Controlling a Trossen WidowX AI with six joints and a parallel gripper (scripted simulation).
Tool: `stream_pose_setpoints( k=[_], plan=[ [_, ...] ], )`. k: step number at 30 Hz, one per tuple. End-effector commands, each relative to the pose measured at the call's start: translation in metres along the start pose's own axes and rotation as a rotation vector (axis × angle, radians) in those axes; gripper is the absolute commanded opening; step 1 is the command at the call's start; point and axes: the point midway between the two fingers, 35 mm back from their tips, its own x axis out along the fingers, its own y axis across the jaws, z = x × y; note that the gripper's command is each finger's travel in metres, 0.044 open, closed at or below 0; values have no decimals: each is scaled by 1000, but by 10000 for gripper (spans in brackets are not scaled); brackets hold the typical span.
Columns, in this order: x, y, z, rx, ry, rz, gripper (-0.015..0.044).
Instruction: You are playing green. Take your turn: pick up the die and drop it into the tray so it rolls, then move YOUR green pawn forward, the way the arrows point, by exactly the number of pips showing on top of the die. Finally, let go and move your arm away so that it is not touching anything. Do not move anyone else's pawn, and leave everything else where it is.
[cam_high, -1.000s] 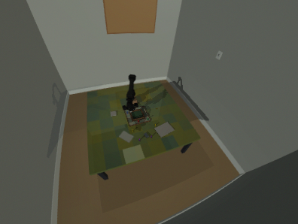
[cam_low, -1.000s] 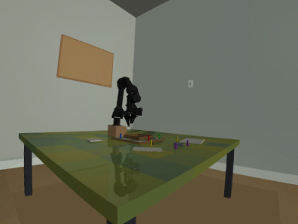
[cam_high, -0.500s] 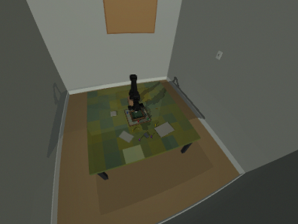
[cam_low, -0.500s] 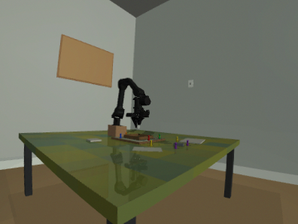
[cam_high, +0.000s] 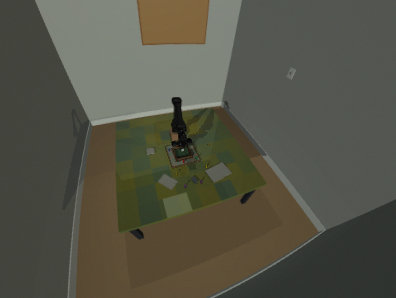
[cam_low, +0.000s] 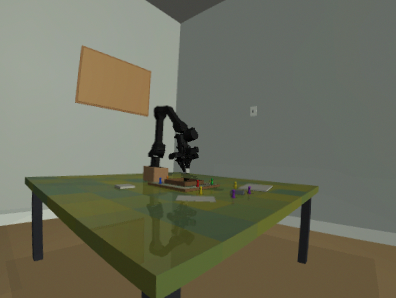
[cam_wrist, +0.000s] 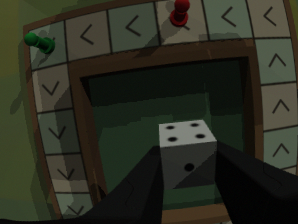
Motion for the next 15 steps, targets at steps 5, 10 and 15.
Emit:
stream_pose_setpoints(
  k=[5, 10, 15],
  plan=[
    [7, 0, 2, 5, -289, 2, 0],
    [9, -1, 3, 3, -457, 1, 0],
    [9, -1, 2, 0, -604, 1, 0]
  ],
)
